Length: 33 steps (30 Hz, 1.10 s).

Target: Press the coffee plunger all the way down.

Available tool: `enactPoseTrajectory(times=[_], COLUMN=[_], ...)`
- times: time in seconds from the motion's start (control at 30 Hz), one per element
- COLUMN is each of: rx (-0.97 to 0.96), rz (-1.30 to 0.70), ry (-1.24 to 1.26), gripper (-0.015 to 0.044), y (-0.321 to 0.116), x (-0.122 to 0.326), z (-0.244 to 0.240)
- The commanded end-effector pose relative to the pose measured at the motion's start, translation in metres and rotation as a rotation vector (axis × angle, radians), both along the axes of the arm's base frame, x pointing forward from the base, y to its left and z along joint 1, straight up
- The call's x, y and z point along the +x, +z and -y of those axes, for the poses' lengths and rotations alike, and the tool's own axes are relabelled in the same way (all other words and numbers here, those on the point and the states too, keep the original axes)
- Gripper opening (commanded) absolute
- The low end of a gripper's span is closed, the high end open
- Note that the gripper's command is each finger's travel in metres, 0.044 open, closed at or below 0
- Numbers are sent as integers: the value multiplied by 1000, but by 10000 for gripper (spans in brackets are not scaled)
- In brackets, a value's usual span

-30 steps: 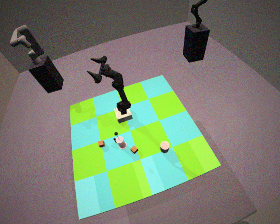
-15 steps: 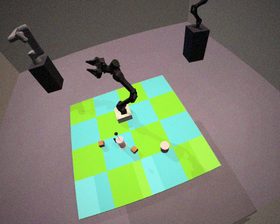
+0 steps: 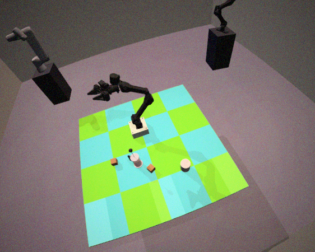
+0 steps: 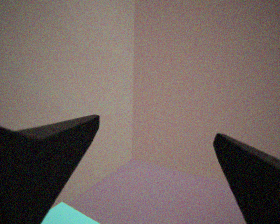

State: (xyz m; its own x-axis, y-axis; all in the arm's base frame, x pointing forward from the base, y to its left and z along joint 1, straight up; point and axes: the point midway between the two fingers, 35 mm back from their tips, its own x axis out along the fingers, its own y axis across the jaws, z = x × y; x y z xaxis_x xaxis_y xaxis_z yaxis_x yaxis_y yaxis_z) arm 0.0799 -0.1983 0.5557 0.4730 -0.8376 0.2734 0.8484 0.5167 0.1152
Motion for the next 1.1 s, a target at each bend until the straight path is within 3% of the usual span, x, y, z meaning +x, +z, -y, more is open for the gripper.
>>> enactPoseTrajectory(times=[0.0, 0.27, 0.53, 0.7, 1.07], rx=[126, 288, 377, 379, 379], rz=[-61, -247, -520, -710, -717], ry=[146, 411, 672, 802, 803], gripper=[440, 440, 440, 440, 440], y=[-46, -129, -218, -267, -328], x=[44, 129, 194, 210, 209], z=[12, -11, -82, -132, -132])
